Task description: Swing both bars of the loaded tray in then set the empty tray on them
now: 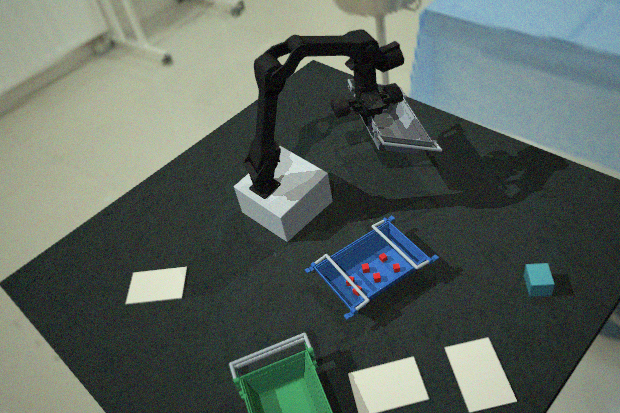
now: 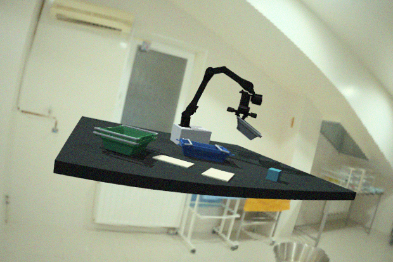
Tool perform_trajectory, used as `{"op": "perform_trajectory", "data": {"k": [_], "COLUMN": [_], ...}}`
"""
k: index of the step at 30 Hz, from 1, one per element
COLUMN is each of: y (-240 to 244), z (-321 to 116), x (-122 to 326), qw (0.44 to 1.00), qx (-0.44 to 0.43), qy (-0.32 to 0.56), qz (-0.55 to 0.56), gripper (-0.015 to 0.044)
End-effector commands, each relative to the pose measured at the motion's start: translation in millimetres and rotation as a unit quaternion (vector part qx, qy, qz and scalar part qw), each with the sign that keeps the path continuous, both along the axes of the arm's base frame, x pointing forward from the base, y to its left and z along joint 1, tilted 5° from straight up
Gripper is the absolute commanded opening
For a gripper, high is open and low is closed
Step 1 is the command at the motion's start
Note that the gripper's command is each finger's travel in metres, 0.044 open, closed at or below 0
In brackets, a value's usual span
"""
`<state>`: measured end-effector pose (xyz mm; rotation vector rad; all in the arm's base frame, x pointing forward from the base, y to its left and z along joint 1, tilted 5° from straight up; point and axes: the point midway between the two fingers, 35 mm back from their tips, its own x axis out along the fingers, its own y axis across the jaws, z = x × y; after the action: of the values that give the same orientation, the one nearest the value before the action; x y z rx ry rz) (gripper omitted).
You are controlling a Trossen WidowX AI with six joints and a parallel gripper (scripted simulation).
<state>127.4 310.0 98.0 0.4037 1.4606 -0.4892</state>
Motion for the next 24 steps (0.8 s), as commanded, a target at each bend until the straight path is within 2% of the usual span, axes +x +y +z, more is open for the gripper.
{"op": "perform_trajectory", "data": {"k": [1,24], "y": [-4.5,-56.3], "z": [7.2,14.8], "x": [16.2,92.6], "qw": [0.999,0.984], "qx": [0.013,0.021], "qy": [-0.005,-0.014], "qz": [-0.03,-0.178], "gripper": [0.0,0.0]}}
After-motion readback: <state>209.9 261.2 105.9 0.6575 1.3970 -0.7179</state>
